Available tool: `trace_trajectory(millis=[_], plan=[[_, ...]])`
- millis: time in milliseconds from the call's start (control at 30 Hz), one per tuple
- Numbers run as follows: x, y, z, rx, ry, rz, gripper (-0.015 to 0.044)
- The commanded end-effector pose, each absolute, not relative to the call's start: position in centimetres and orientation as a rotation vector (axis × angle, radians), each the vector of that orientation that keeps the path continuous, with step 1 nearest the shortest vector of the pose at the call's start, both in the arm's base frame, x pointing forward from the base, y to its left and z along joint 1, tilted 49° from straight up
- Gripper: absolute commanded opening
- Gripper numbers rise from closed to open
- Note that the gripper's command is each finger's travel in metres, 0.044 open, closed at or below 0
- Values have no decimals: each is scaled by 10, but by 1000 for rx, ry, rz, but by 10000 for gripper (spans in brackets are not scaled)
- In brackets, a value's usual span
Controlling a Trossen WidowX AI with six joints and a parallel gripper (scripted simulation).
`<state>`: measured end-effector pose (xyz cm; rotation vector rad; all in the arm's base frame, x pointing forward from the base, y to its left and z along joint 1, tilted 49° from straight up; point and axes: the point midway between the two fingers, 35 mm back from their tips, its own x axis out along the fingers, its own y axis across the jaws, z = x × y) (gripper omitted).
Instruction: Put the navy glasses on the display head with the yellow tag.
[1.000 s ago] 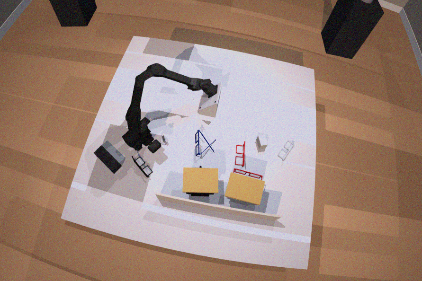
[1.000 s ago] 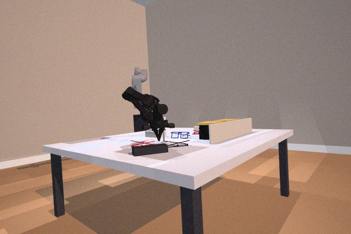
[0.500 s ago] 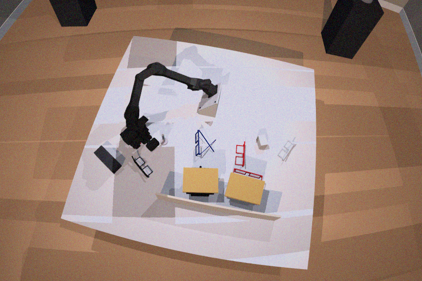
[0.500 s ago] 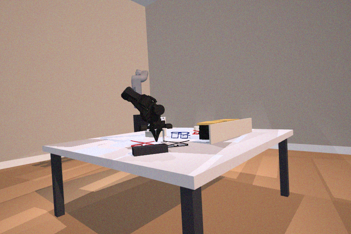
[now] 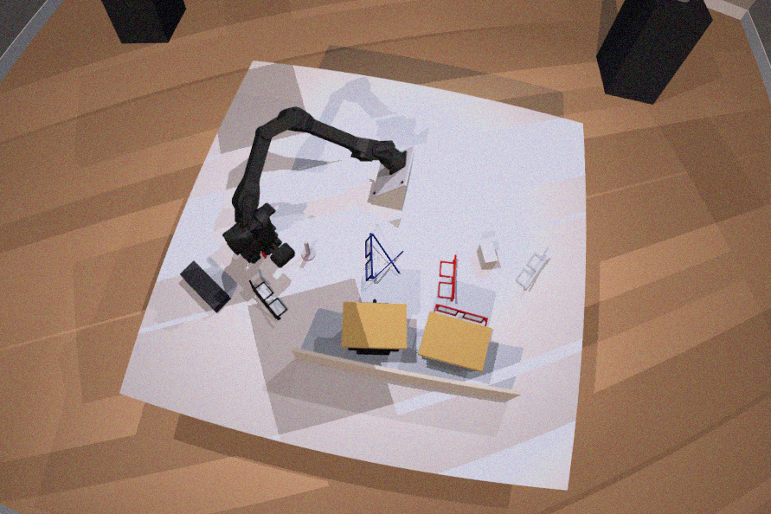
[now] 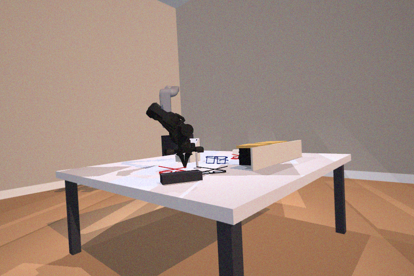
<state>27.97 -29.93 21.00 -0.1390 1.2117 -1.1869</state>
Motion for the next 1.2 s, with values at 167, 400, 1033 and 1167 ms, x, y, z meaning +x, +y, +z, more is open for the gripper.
trace_trajectory(millis=[167, 400, 1033, 1167], plan=[[272, -304, 219, -140, 1210, -1182, 0], [284, -285, 221, -133, 1213, -1178, 0], [308, -241, 221, -138, 1222, -1157, 200], [308, -241, 221, -138, 1222, -1157, 200]])
